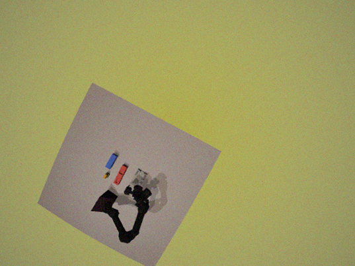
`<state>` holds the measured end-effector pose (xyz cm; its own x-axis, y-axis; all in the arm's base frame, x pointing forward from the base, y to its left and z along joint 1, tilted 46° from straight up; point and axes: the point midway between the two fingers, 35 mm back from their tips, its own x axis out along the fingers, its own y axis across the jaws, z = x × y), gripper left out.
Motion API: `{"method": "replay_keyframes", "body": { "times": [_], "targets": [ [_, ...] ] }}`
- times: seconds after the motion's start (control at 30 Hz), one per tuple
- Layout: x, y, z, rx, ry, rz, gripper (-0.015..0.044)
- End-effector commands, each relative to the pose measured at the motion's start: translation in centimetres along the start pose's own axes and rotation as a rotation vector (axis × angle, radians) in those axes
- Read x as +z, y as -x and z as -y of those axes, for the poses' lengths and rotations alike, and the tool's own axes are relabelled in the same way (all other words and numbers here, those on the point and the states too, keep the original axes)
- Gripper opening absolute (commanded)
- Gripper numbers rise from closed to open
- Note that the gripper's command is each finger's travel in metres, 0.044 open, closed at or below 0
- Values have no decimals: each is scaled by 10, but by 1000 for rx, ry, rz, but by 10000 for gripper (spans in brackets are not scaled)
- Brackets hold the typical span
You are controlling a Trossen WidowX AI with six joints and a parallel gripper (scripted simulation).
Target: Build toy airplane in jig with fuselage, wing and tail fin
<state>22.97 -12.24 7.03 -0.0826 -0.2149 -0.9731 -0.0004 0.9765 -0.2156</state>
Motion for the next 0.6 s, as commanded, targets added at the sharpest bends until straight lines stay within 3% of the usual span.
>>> {"method": "replay_keyframes", "body": {
  "times": [0.0, 0.37, 0.57],
  "targets": [
    [21, -14, -43, -120, -8, -90, 440],
    [39, -41, -153, -514, -3, -14, 440],
    [38, -45, -171, -574, 1, 36, 440]
  ]
}}
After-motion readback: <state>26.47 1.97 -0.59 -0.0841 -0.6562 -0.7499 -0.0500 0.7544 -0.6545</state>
